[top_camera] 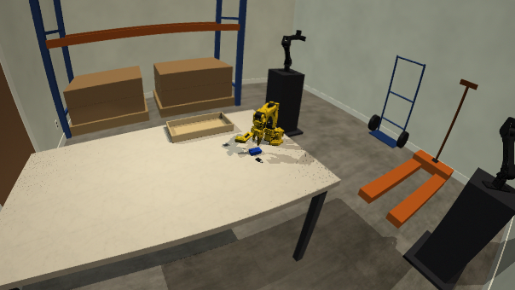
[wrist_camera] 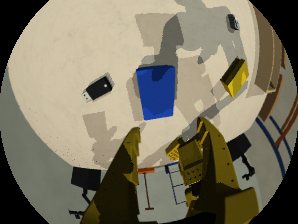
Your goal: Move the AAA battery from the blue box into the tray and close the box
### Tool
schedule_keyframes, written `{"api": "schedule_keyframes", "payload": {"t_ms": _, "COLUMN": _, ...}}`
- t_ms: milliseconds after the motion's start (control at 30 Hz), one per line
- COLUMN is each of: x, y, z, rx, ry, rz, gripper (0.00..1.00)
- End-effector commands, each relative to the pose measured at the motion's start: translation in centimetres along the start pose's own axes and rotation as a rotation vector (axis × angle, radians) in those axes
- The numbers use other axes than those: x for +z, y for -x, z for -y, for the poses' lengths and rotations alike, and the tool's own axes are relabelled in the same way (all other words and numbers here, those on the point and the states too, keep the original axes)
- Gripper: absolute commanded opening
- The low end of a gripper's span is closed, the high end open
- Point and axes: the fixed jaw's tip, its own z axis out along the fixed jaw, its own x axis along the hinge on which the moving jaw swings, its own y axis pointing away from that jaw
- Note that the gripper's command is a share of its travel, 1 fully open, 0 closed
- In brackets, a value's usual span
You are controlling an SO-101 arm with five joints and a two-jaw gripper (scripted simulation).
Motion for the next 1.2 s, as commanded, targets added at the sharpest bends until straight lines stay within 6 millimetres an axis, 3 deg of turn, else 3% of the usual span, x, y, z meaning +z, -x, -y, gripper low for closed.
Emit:
{"api": "schedule_keyframes", "payload": {"t_ms": 0, "x": -0.2, "y": 0.4, "z": -0.4, "rx": 0.002, "ry": 0.019, "rz": 0.029, "gripper": 0.28}}
{"api": "schedule_keyframes", "payload": {"t_ms": 700, "x": 3.2, "y": 0.5, "z": -0.5, "rx": 0.002, "ry": 0.019, "rz": 0.029, "gripper": 0.28}}
{"api": "schedule_keyframes", "payload": {"t_ms": 1167, "x": 4.2, "y": 0.4, "z": -0.5, "rx": 0.002, "ry": 0.019, "rz": 0.029, "gripper": 0.28}}
